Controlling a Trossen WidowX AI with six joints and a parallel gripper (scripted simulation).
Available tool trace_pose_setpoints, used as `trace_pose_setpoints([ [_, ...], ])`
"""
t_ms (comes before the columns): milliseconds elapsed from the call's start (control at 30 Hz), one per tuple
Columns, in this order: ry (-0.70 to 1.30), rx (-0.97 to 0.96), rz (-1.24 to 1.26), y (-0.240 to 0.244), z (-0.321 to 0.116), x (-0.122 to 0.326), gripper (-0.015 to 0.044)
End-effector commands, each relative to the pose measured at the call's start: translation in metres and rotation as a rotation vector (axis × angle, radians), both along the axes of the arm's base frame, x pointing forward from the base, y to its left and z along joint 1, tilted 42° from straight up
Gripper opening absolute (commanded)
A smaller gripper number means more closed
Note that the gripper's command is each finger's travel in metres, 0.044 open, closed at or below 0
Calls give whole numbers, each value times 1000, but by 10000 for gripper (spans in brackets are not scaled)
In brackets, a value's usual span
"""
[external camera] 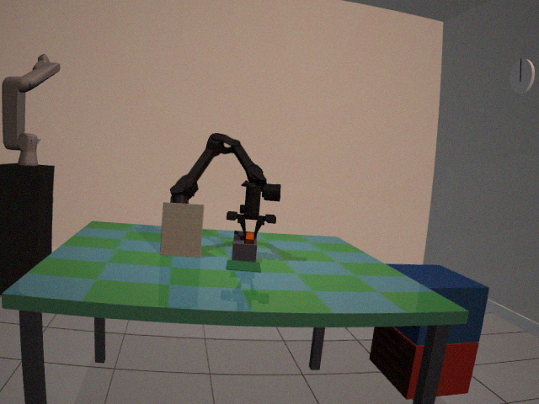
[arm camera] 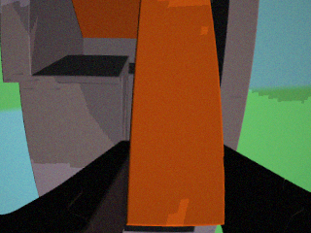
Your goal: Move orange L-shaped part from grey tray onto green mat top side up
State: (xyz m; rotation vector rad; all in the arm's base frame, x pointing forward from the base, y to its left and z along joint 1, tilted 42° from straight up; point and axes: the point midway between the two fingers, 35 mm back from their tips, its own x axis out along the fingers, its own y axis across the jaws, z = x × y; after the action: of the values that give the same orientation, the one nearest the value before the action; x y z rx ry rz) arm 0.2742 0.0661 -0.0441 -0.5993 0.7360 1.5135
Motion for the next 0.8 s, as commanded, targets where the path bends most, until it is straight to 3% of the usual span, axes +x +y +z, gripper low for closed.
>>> trace_pose_setpoints([
  [0, -1, 0, 3, -3, 3, 0, 0],
  [767, 3, 1, 1, -27, 30, 3, 0],
])
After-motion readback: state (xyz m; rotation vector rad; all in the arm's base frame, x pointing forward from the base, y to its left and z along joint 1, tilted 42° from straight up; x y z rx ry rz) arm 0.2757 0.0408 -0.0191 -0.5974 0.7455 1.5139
